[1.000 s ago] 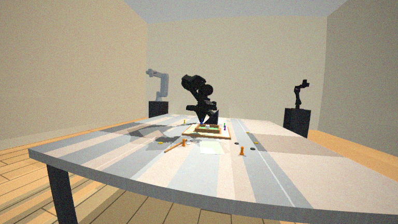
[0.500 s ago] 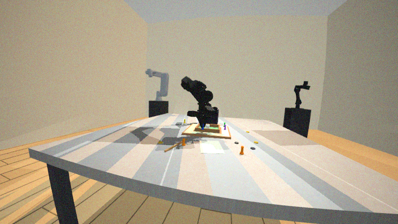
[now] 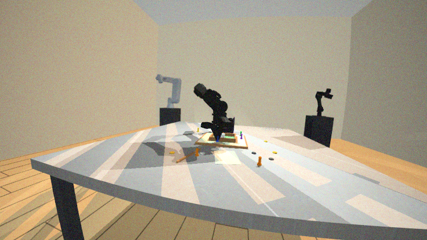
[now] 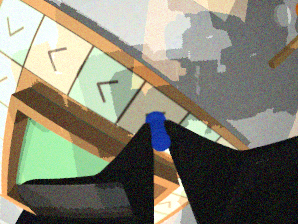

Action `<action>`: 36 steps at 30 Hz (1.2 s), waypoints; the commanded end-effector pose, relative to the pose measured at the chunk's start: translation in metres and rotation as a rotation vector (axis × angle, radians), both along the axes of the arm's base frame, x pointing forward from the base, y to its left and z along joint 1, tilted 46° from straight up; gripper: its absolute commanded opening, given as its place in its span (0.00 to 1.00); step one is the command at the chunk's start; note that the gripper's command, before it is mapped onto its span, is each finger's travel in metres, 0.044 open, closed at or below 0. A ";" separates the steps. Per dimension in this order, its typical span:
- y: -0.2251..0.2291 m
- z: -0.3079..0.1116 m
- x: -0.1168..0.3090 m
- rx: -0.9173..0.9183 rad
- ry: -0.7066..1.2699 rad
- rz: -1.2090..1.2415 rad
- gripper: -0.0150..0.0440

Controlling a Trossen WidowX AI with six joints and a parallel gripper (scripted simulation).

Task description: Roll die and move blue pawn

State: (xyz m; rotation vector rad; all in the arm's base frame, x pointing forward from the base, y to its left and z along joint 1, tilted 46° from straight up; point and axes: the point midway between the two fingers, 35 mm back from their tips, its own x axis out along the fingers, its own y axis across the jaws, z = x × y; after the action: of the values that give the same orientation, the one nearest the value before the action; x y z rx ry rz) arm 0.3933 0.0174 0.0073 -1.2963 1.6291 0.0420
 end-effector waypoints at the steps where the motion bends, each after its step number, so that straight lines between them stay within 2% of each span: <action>1: -0.006 -0.007 -0.001 -0.008 0.009 0.005 0.25; 2: -0.006 -0.007 -0.001 -0.008 0.009 0.005 0.25; 12: 0.000 0.000 0.000 0.000 0.001 0.000 0.70; 16: 0.032 0.030 -0.004 -0.005 0.009 0.004 0.88; 19: 0.034 0.032 -0.004 -0.005 0.010 0.005 1.00; 23: 0.041 0.034 -0.014 0.004 -0.016 -0.019 1.00; 28: 0.078 0.049 -0.088 0.051 -0.187 -0.196 1.00; 36: 0.090 0.062 -0.161 0.066 -0.353 -0.374 1.00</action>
State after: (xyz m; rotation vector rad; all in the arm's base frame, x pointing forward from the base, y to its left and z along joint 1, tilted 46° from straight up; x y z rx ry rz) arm 0.2920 0.1007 0.0554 -1.0323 1.5649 -0.1930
